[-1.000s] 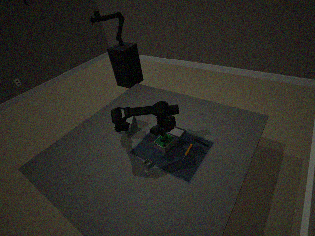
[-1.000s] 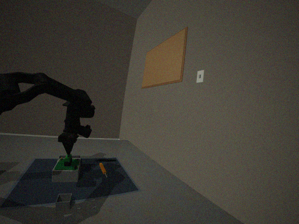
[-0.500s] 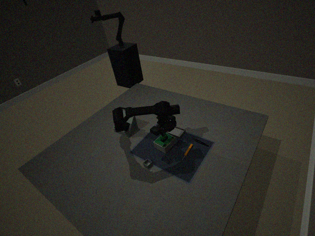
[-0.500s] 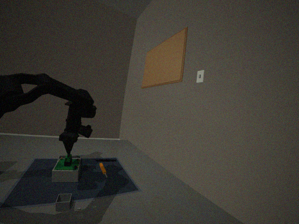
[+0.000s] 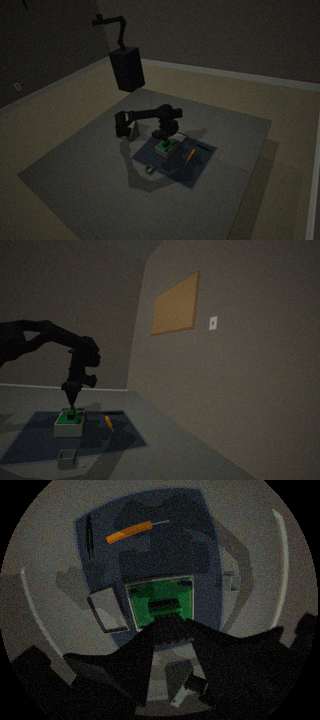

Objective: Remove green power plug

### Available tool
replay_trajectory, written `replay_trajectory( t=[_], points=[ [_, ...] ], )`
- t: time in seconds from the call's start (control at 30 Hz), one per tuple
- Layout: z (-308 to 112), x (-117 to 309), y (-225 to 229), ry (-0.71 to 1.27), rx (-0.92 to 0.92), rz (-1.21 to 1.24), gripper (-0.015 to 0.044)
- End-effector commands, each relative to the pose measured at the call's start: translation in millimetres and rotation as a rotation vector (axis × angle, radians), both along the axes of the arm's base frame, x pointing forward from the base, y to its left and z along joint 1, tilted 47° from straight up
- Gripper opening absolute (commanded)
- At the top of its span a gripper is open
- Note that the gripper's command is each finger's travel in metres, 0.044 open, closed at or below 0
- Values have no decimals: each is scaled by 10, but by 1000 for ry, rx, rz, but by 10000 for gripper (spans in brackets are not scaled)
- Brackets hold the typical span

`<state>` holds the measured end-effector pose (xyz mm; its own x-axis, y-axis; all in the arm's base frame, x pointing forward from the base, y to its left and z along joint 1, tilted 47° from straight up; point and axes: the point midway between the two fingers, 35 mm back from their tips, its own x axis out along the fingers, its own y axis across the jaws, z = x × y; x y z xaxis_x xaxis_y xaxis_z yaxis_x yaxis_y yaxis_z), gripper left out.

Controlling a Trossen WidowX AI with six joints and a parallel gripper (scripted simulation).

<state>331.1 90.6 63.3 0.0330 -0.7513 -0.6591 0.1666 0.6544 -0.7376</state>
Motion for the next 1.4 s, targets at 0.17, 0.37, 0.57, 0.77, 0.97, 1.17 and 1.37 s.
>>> replay_trajectory(
  t=[0.17, 0.37, 0.57, 0.77, 0.97, 1.17, 1.37],
  points=[
    [95, -16, 270, -55, -69, 71, 0],
    [189, -33, 185, -15, 83, 47, 0],
    [272, -48, 145, -22, 186, 62, 0],
    [234, -40, 208, -17, 102, 49, 0],
    [137, -21, 300, -56, -57, 74, 0],
    [138, -20, 314, -80, -69, 96, 0],
    [245, -40, 239, -15, 86, 47, 0]
  ],
)
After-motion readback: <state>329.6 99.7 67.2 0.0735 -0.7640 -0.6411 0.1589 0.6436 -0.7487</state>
